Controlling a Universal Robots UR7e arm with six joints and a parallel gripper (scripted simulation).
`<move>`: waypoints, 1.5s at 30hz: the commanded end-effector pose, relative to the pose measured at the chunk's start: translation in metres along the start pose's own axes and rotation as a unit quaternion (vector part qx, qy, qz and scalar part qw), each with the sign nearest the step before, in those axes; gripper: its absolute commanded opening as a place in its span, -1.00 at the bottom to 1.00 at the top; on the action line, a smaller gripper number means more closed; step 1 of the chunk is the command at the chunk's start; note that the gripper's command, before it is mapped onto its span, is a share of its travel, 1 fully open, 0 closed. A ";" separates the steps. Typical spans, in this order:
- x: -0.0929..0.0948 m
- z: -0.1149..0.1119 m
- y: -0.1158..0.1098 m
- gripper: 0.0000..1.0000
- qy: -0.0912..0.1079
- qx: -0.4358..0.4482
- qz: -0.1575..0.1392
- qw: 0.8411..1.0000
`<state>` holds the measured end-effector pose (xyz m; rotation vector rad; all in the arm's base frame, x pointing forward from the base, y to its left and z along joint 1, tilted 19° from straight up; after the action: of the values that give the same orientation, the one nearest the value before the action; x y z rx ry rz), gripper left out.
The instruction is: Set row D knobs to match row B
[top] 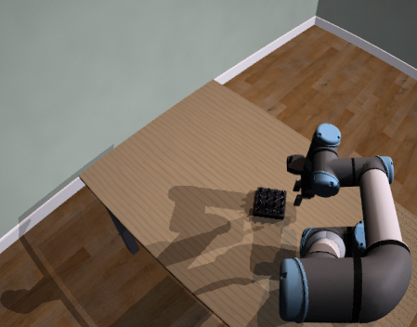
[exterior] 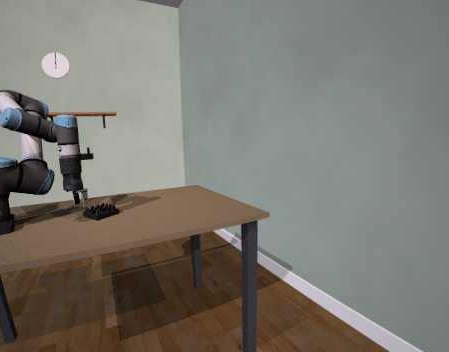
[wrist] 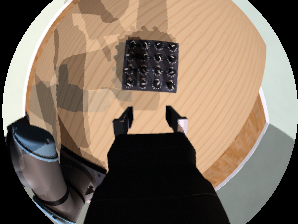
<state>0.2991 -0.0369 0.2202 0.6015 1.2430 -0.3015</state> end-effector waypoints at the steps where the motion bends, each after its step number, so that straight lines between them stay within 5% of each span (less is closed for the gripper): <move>1: -0.001 0.000 0.003 1.00 0.000 -0.032 0.000 0.999; 13: -0.006 0.000 0.013 1.00 0.002 -0.161 -0.001 0.987; 30: -0.011 0.001 0.028 1.00 0.004 -0.372 -0.002 0.928; 45: -0.016 0.004 0.041 1.00 0.006 -0.569 -0.002 0.822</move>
<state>0.3165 -0.0095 0.2444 -0.3371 1.2200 0.3741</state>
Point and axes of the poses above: the point where the finger pads meet when closed, its own x axis out along the fingers, its own z axis across the jaws, y = z × x, the point moved 9 cm from there along -x, back along the fingers, and after that the axes turned 12 degrees about -x, right-handed, at the moved point
